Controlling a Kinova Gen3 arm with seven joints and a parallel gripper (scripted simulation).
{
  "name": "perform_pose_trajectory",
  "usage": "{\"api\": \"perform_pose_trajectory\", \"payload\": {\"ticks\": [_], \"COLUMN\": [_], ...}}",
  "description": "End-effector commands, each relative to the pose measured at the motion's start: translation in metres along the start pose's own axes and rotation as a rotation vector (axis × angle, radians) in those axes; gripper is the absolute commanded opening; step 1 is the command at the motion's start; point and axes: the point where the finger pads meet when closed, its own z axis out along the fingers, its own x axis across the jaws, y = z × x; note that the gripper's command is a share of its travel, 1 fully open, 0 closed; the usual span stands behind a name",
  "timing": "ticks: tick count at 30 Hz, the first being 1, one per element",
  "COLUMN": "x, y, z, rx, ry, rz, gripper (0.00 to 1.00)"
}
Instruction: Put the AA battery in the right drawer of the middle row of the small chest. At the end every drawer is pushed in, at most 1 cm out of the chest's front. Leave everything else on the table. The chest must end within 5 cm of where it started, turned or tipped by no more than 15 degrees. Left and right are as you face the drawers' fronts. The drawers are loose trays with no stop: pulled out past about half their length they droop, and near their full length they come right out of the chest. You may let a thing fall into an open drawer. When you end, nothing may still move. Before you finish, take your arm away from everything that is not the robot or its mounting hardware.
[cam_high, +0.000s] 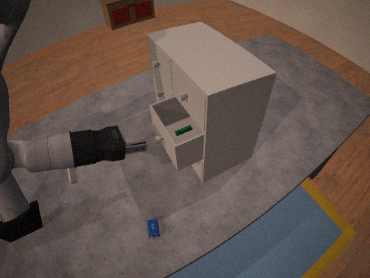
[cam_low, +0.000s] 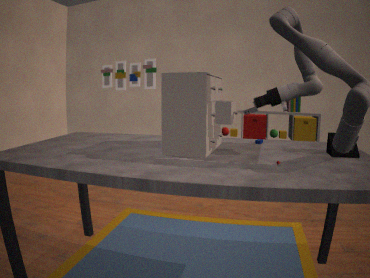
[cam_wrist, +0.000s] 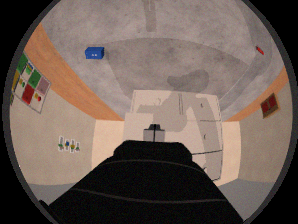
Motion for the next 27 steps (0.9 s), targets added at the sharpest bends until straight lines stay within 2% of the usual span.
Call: {"api": "perform_pose_trajectory", "payload": {"ticks": [1, 27], "x": [0.001, 0.001], "y": [0.001, 0.014], "z": [0.001, 0.036], "rx": [-0.001, -0.001], "ry": [0.003, 0.003], "rz": [-0.004, -0.004], "gripper": [0.00, 0.00]}}
